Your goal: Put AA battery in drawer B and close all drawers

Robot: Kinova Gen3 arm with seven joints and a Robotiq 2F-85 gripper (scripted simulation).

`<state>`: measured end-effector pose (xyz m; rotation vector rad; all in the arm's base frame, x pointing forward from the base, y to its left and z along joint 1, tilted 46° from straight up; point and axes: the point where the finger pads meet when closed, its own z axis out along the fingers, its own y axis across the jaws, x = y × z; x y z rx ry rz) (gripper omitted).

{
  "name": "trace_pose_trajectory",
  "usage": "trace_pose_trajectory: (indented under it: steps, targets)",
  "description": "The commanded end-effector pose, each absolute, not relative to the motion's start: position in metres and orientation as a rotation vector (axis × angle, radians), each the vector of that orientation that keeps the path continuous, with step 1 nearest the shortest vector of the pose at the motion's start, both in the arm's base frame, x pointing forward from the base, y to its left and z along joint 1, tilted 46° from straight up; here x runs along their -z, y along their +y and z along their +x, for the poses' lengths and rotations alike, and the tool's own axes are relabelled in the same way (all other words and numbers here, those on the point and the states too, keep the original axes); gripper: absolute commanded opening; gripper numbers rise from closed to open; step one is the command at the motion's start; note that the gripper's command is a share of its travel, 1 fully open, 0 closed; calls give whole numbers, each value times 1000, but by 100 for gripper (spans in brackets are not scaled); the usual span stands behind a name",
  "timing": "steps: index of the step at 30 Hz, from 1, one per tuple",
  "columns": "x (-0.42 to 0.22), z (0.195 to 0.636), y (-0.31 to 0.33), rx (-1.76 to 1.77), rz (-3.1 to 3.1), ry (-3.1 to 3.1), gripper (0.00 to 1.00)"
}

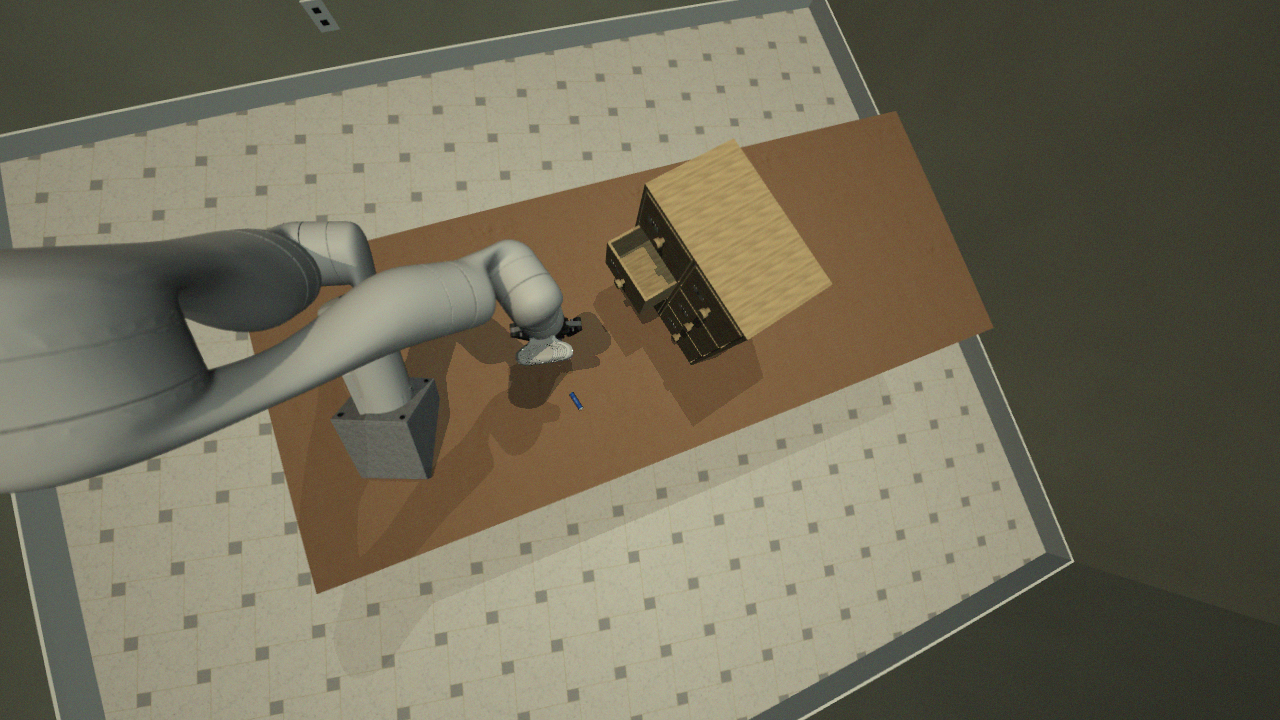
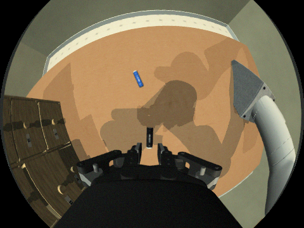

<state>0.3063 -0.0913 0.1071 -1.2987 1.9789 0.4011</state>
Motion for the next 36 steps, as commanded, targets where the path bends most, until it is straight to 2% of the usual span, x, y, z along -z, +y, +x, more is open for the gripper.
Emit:
trace_pose_trajectory:
  steps: [1, 36]
  targets:
    - [-107, 306, -92, -400, -1298, 1979, 29]
    - [-79, 323, -67, -400, -1298, 1979, 29]
